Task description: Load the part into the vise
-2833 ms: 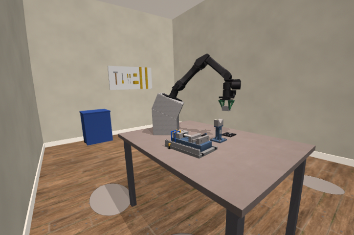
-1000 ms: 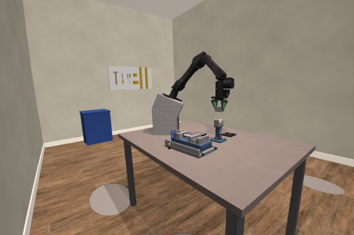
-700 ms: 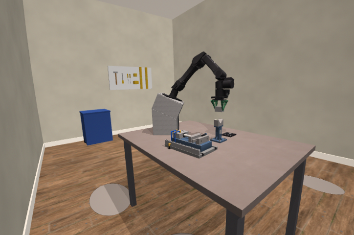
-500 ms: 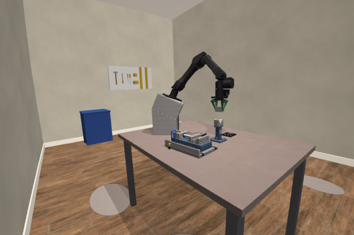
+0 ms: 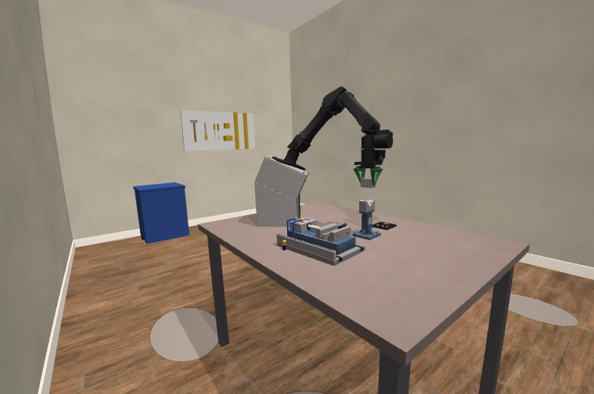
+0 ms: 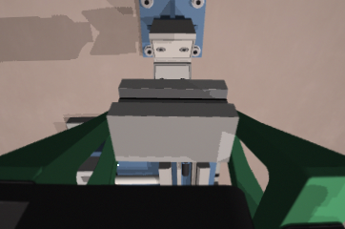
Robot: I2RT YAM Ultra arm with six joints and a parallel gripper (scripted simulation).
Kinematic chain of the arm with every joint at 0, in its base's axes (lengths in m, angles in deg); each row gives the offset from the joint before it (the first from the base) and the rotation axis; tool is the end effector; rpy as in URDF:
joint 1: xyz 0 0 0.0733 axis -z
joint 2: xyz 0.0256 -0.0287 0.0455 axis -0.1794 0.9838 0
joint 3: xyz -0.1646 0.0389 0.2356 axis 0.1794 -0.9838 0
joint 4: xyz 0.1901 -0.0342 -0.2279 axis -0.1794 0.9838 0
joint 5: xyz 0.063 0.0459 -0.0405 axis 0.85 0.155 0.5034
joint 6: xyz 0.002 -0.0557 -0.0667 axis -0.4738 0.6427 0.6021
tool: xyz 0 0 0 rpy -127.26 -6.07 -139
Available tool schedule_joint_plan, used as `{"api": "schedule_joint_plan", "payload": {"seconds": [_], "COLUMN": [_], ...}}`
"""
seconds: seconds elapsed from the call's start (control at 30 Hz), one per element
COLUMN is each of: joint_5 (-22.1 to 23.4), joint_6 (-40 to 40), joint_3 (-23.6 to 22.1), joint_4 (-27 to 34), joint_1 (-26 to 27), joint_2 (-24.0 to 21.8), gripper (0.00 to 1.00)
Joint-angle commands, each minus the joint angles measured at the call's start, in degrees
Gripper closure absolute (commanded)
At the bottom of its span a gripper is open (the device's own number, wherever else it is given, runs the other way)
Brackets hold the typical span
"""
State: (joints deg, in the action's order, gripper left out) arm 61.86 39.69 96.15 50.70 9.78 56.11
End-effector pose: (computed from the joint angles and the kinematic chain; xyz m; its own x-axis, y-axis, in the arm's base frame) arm 0.4622 0.0268 0.1847 0.0423 -0.9588 -0.2808 -0.9467 0.0514 -0.3179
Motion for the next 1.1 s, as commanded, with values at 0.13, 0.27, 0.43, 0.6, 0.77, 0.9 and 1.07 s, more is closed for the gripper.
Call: {"api": "schedule_joint_plan", "payload": {"seconds": [0.13,0.27,0.43,0.6,0.77,0.9,1.07], "joint_5": [0.79,0.79,0.78,0.75,0.54,-0.51,-1.18], "joint_6": [0.32,0.32,0.32,0.29,0.06,-0.34,-0.66], "joint_3": [-1.30,-1.30,-1.30,-1.29,-1.24,-1.15,-0.29], "joint_4": [-0.12,-0.12,-0.12,-0.09,0.12,0.51,0.92], "joint_1": [1.03,1.03,1.03,1.02,0.94,0.59,-0.45], "joint_2": [-1.28,-1.28,-1.28,-1.27,-1.25,-1.19,-1.14], "gripper": [1.00,1.00,1.00,1.00,1.00,1.00,1.00]}}
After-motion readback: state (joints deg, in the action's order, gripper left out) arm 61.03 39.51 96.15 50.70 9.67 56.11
